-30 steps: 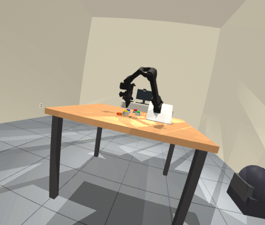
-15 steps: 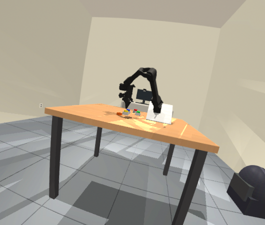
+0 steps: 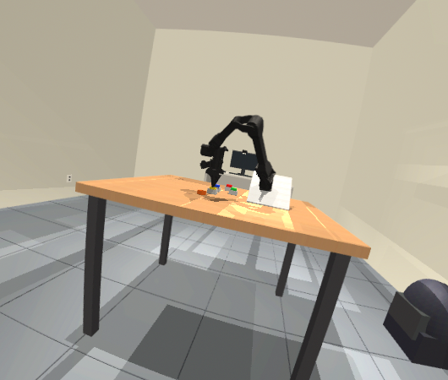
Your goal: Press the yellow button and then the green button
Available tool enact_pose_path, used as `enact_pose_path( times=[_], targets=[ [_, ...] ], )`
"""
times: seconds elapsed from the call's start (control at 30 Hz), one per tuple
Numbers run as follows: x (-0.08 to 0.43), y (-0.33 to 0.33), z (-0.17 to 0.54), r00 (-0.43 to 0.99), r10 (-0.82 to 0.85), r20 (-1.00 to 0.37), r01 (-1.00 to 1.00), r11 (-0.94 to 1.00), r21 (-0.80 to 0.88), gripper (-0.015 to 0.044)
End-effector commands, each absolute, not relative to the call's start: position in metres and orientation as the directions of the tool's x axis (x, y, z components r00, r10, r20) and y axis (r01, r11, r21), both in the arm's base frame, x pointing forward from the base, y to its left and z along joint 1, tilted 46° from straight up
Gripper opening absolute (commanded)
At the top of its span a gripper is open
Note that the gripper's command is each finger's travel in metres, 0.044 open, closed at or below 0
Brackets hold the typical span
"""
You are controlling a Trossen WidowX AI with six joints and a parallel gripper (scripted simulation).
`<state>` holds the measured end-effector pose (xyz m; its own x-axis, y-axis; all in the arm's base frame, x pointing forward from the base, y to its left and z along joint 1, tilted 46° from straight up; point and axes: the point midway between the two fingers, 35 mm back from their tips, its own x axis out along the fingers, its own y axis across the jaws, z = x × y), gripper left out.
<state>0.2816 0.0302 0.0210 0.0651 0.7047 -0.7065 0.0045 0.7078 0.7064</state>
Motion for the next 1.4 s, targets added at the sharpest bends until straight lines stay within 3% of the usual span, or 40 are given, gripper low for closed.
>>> enact_pose_path(
  times=[0.0,0.63,1.1,1.37],
  targets=[
    [0.280,0.032,0.018,0.058,0.709,-0.703,0.015,0.703,0.711,0.0020],
    [0.280,0.032,0.018,0.058,0.709,-0.703,0.015,0.703,0.711,0.0020],
    [0.275,-0.033,0.082,0.057,0.706,-0.706,0.017,0.706,0.708,0.0020],
    [0.262,-0.054,0.067,0.059,0.697,-0.715,0.020,0.715,0.699,0.0020]
  ],
)
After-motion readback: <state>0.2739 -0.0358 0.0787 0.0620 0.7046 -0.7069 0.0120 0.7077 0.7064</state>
